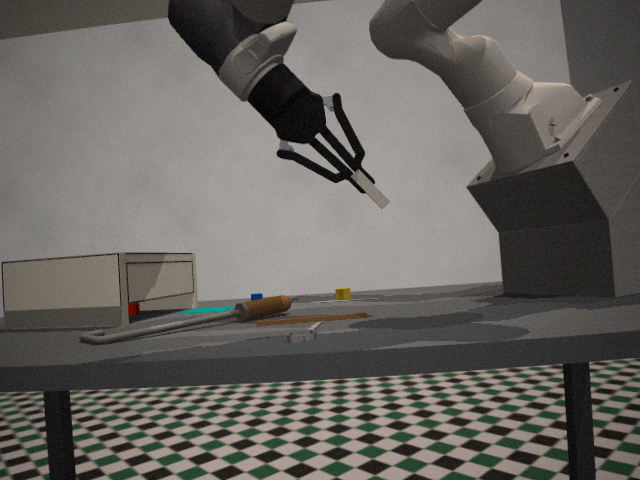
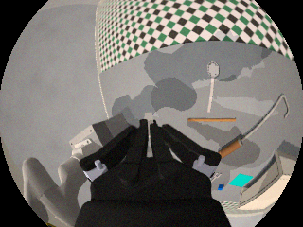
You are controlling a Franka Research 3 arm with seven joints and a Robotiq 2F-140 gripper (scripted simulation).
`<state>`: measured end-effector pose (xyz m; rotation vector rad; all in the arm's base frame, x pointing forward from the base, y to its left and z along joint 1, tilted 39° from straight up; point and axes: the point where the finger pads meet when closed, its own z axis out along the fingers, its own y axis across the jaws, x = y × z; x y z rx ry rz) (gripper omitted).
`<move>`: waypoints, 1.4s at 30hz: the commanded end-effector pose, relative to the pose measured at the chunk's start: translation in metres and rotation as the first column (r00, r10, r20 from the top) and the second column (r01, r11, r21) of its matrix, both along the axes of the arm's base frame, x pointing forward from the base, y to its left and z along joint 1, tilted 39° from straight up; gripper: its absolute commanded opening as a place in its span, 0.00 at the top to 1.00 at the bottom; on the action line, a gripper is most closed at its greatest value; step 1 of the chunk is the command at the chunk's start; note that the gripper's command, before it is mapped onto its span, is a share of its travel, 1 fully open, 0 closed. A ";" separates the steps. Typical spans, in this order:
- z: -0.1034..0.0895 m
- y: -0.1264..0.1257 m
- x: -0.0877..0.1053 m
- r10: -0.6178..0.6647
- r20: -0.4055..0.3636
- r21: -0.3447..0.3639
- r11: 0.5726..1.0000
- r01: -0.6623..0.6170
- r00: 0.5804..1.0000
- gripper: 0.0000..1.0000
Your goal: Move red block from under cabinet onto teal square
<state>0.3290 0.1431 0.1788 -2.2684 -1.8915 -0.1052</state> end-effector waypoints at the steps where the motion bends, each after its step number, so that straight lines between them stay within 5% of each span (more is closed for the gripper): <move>1: 0.002 -0.037 0.060 0.040 0.155 0.024 0.999 -0.044 0.987 1.00; 7: 0.020 -0.116 0.104 -0.020 0.355 0.035 0.999 0.008 0.935 1.00; 12: 0.030 -0.145 0.113 -0.040 0.439 0.038 0.999 0.026 0.898 1.00; 13: 0.039 -0.167 0.119 -0.054 0.509 0.039 0.998 0.040 0.859 1.00; 15: 0.039 -0.167 0.119 -0.054 0.509 0.039 0.998 0.040 0.859 1.00; 18: 0.054 -0.196 0.123 -0.069 0.604 0.037 0.998 0.058 0.794 1.00; 22: 0.064 -0.209 0.125 -0.074 0.652 0.036 0.997 0.067 0.755 1.00; 42: 0.064 -0.209 0.125 -0.074 0.653 0.036 0.997 0.067 0.754 1.00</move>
